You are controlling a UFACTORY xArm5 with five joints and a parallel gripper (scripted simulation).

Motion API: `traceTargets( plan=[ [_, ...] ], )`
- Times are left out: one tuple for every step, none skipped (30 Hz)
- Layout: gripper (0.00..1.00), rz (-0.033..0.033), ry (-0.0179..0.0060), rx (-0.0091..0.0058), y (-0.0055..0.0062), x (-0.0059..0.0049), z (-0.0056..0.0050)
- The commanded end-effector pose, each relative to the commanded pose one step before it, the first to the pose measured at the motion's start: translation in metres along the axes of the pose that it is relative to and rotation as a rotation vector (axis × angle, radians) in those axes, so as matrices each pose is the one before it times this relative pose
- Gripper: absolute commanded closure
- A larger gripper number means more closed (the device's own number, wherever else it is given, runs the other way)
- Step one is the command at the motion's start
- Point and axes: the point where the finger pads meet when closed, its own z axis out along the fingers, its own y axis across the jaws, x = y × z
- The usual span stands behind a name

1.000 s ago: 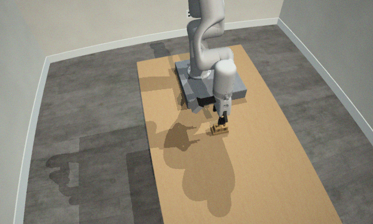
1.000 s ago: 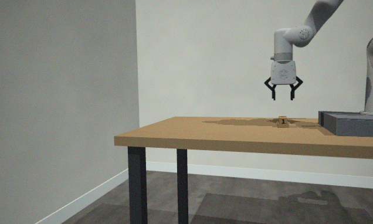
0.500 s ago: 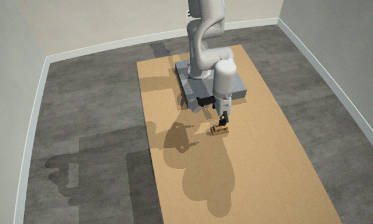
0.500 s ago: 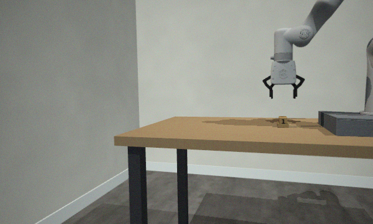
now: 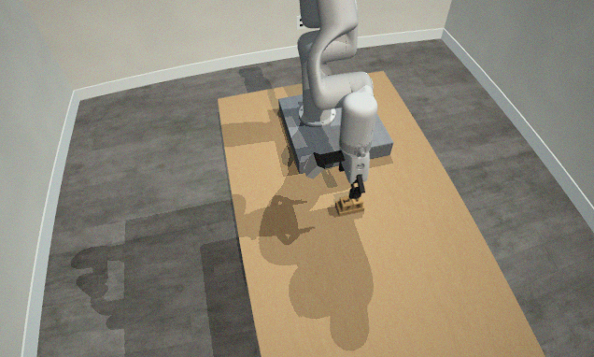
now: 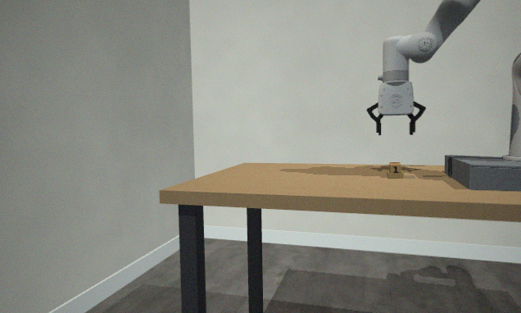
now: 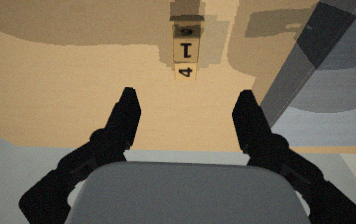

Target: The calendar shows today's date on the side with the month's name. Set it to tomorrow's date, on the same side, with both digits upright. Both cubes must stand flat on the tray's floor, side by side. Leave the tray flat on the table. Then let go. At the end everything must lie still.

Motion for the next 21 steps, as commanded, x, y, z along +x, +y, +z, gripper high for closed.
traceTargets(
  plan=[
    [0.0, 0.00004, 0.00005, 0.00362, -0.0012, -0.00044, -0.01396],
    [0.0, 0.0, 0.00001, 0.0, -0.00001, -0.00006, -0.00405],
    [0.0, 0.0, 0.00001, 0.0, 0.00004, -0.00006, -0.00421],
    [0.0, 0.0, 0.00001, 0.0, -0.00003, -0.00006, -0.0043],
    [0.0, 0.0, 0.00001, 0.0, 0.00003, -0.00006, -0.00432],
    [0.0, 0.0, 0.00001, 0.0, -0.00002, -0.00006, -0.00426],
    [0.0, 0.0, 0.00001, 0.0, 0.00001, -0.00006, -0.00412],
    [0.0, 0.0, 0.0, 0.0, 0.00002, -0.00006, -0.00392],
    [0.0, 0.0, 0.0, 0.0, -0.00002, -0.00005, -0.00364],
    [0.0, 0.0, 0.0, 0.0, 0.00002, -0.00005, -0.00331],
    [0.0, 0.0, 0.0, 0.0, 0.00001, -0.00004, -0.00292],
    [0.0, 0.0, 0.0, 0.0, -0.00002, -0.00004, -0.0025],
    [0.0, 0.0, 0.0, 0.0, 0.0, 0.0, 0.0],
    [0.0, 0.0, 0.0, 0.0, 0.0, 0.0, 0.0],
    [0.0, 0.0, 0.0, 0.0, 0.0, -0.00003, -0.00205],
    [0.0, 0.0, 0.0, 0.0, 0.00001, -0.00002, -0.0016],
    [0.0, 0.0, 0.0, 0.0, 0.00001, -0.00002, -0.00116],
    [0.0, 0.0, 0.0, 0.0, 0.00001, -0.00001, -0.00076],
    [0.0, 0.0, 0.0, 0.0, 0.00001, -0.00001, -0.00042],
    [0.0, 0.0, 0.0, 0.0, 0.0, 0.0, -0.00017],
    [0.0, 0.0, 0.0, 0.0, 0.0, 0.0, -0.00003]
  ],
)
